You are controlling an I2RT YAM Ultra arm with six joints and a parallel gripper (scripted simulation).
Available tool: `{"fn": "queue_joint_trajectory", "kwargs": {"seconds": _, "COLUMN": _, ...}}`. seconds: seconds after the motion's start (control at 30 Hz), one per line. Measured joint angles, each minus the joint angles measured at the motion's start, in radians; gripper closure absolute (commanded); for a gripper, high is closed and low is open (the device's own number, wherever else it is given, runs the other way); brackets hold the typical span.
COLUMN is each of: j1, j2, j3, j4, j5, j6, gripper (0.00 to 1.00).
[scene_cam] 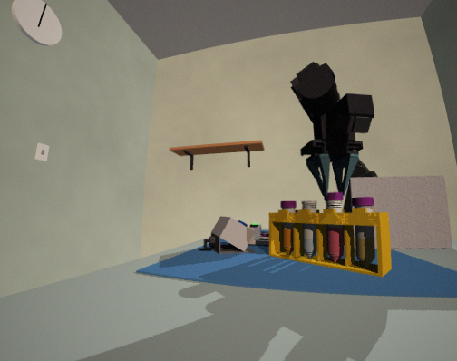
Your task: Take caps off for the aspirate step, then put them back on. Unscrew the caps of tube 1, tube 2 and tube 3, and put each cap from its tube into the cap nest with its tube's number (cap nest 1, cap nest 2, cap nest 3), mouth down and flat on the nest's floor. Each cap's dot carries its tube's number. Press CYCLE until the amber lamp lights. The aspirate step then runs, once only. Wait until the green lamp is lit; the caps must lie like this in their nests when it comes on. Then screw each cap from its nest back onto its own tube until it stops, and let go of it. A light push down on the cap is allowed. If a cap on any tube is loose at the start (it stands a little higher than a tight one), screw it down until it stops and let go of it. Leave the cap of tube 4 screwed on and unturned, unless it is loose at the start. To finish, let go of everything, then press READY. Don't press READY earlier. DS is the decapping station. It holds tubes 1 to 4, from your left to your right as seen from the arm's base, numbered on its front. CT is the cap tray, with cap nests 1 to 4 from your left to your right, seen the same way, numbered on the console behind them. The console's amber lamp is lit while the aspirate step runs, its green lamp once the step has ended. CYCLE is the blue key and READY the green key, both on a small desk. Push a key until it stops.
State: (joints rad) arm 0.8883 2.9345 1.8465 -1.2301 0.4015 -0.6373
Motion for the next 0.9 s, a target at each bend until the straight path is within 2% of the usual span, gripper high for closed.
{"fn": "queue_joint_trajectory", "kwargs": {"seconds": 0.9, "j1": -0.007, "j2": 0.002, "j3": -0.021, "j4": 0.03, "j5": 0.005, "j6": -0.005, "gripper": 1.0}}
